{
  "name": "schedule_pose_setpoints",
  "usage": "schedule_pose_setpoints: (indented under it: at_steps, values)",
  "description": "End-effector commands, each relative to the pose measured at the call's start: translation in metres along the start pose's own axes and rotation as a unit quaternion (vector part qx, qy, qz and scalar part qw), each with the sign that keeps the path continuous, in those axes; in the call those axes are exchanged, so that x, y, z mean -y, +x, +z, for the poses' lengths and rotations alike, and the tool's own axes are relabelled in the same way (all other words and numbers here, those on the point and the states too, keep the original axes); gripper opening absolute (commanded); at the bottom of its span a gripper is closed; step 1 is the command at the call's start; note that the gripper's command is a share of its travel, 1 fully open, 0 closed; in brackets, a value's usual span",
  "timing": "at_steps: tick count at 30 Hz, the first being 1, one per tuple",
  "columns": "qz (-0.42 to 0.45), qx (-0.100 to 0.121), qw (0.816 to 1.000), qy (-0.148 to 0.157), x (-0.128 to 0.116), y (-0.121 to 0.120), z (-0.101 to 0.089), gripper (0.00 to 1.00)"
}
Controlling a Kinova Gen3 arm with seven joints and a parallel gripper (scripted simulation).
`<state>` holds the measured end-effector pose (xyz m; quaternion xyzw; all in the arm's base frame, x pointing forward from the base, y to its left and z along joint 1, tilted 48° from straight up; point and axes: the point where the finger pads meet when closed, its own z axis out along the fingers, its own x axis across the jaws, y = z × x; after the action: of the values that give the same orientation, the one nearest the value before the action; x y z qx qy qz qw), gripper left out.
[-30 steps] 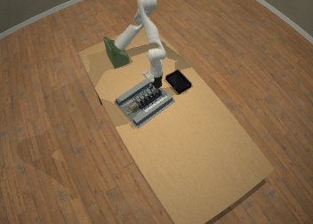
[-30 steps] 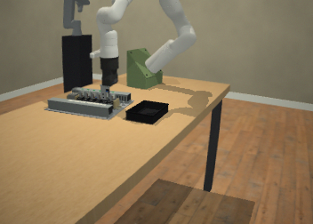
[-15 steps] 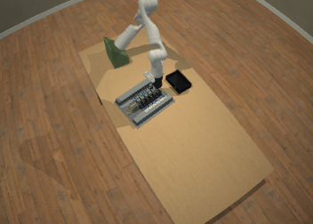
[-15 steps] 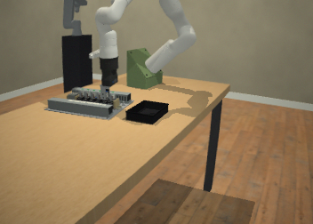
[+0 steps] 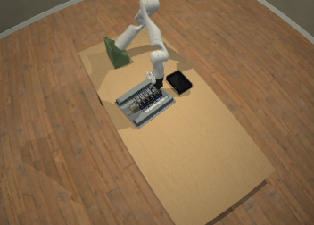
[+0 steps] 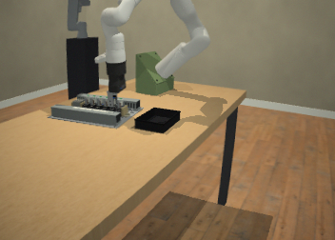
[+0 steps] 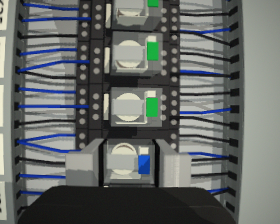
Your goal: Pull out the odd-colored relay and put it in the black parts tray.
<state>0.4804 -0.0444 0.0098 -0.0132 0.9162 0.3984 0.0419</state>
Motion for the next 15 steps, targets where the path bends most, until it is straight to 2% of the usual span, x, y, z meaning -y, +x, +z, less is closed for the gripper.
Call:
schedule_pose_setpoints:
  at_steps: [1,15]
  values:
    - [0.000,0.000,1.000,0.001,0.0004,-0.0003,-0.0009,0.00]
    - [0.000,0.013,1.000,0.001,0.0004,0.0005,-0.0010,0.00]
